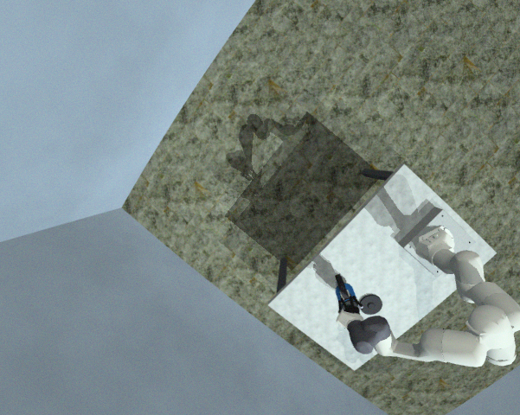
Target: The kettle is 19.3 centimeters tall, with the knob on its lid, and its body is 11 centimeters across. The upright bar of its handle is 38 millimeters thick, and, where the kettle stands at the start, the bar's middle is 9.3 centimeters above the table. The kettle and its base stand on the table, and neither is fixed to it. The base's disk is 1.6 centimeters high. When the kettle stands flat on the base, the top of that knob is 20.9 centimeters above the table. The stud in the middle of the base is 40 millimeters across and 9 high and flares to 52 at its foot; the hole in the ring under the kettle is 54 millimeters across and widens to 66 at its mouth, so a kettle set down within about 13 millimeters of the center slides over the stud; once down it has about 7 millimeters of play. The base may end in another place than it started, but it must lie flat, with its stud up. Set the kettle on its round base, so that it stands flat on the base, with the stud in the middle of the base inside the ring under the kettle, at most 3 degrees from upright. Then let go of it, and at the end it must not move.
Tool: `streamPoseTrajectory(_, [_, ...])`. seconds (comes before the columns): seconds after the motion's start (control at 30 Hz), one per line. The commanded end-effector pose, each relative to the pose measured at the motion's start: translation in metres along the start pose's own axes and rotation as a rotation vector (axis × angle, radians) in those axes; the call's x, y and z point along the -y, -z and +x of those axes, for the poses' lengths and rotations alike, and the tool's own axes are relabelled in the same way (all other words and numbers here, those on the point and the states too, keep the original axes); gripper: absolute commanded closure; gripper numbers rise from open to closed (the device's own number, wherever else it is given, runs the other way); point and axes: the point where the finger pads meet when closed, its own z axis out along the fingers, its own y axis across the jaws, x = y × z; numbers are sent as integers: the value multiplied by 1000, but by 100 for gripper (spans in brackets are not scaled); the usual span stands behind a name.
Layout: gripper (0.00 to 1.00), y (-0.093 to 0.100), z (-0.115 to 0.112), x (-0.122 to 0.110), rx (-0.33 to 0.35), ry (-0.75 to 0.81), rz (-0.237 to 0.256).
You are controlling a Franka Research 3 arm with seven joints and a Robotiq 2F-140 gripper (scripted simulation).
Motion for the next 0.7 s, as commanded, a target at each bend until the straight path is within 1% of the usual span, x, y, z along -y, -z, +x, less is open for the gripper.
streamPoseTrajectory(0.0, [100,5,-8,1,2,-19,16])
streamPoseTrajectory(0.4, [100,4,-37,-18,2,-19,16])
streamPoseTrajectory(0.47, [100,4,-37,-18,2,-19,16])
streamPoseTrajectory(0.67, [100,4,-53,-30,2,-19,16])
